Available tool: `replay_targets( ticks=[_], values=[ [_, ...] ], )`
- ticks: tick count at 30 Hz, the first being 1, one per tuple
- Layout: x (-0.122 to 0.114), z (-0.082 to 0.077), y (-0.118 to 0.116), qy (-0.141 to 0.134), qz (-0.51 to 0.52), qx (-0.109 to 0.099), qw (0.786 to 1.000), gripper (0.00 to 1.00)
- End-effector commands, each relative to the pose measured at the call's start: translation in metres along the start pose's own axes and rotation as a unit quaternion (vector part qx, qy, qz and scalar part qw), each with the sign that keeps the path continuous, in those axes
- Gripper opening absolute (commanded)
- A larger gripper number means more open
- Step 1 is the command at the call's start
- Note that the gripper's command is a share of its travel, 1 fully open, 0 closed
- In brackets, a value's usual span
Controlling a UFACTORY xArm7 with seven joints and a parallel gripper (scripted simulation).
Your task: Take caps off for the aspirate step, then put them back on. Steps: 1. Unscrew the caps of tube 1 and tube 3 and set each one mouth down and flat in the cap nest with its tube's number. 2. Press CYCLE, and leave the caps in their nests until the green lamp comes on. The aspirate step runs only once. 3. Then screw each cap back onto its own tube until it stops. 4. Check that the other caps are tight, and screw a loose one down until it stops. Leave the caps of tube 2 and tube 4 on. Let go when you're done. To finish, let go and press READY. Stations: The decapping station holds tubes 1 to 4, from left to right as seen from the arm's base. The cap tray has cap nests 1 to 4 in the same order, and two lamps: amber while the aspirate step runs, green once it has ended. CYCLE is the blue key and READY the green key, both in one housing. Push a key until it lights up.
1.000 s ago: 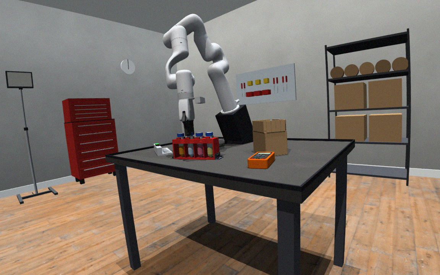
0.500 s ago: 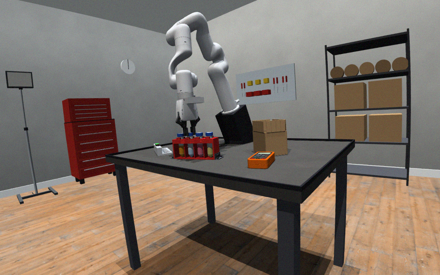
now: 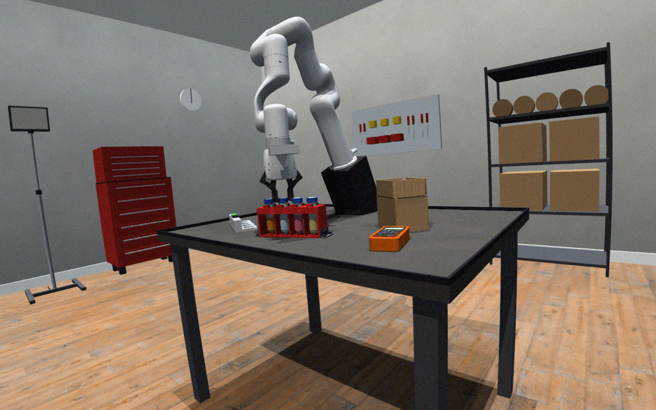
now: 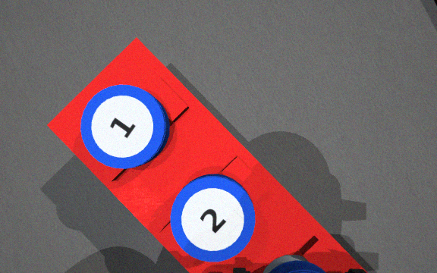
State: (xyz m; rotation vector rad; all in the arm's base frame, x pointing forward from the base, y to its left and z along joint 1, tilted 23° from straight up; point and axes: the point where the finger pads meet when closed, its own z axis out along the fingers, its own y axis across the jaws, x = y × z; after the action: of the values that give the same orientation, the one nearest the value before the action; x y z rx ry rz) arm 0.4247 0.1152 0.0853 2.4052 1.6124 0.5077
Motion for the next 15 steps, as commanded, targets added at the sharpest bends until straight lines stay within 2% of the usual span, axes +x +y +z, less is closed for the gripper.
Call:
replay_targets(
  ticks=[1, 5, 6, 8, 11, 15],
  values=[
    [0.0010, 0.0007, 0.0017, 0.000, 0.001, -0.005, 1.000, 0.46],
    [0.0009, 0.0007, 0.0017, 0.000, 0.001, -0.005, 1.000, 0.46],
    [0.0009, 0.0003, 0.0017, -0.001, -0.041, -0.005, 0.999, 0.46],
    [0.0009, 0.0003, 0.0017, -0.001, -0.041, -0.005, 0.999, 0.46],
    [0.0009, 0.0002, 0.0017, -0.001, -0.165, -0.005, 0.986, 0.46],
    [0.0010, 0.0004, 0.0017, -0.002, -0.278, -0.005, 0.961, 0.46]
  ],
)
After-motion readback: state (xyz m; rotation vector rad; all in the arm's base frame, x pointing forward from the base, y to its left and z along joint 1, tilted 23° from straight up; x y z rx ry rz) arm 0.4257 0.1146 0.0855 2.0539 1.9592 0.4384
